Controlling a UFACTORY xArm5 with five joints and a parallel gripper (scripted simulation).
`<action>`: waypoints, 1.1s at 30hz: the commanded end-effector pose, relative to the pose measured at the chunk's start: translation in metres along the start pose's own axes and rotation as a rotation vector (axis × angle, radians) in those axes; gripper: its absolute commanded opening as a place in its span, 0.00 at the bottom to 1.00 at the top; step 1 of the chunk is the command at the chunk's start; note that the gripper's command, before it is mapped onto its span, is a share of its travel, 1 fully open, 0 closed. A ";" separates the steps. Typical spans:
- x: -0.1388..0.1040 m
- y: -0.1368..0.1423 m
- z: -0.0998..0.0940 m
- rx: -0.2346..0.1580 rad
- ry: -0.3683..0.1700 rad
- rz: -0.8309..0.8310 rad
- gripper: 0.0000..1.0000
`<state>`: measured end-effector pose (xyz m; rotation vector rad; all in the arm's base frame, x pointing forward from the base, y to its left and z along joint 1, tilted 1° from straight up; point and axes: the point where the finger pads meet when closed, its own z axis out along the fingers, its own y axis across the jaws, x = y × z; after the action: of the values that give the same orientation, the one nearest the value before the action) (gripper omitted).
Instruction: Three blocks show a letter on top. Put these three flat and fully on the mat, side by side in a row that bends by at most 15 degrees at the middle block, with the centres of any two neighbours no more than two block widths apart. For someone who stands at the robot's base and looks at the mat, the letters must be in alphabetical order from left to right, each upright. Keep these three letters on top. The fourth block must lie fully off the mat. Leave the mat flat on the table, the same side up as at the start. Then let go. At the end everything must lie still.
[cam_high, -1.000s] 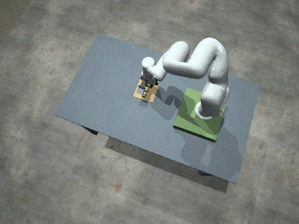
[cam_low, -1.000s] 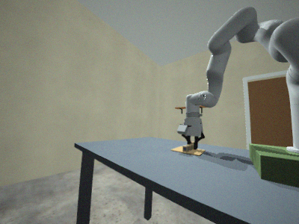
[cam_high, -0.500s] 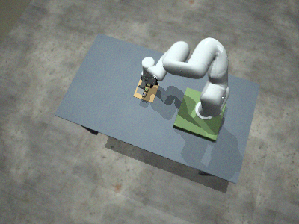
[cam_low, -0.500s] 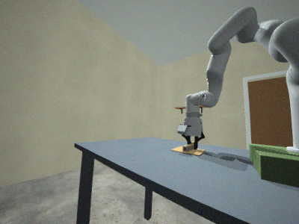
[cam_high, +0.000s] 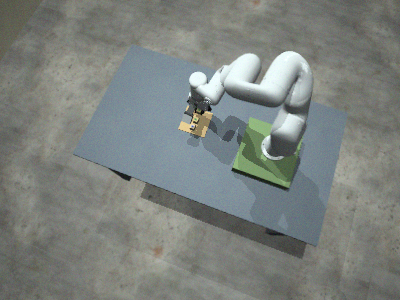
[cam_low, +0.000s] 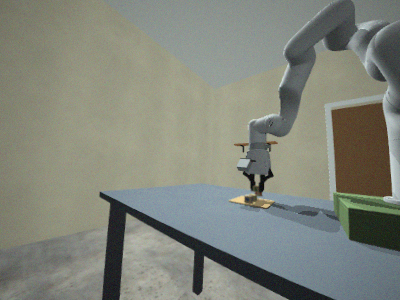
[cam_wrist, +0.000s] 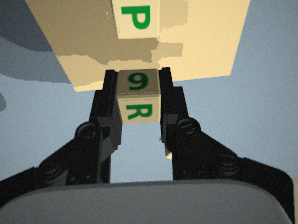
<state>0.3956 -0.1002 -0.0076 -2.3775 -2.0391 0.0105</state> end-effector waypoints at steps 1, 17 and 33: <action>0.000 0.000 -0.026 0.001 0.000 0.000 0.21; 0.000 0.000 -0.068 0.001 0.000 0.000 0.21; 0.000 0.003 -0.069 0.001 0.000 -0.006 0.21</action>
<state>0.3976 -0.1001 0.0600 -2.3686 -2.0433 0.0148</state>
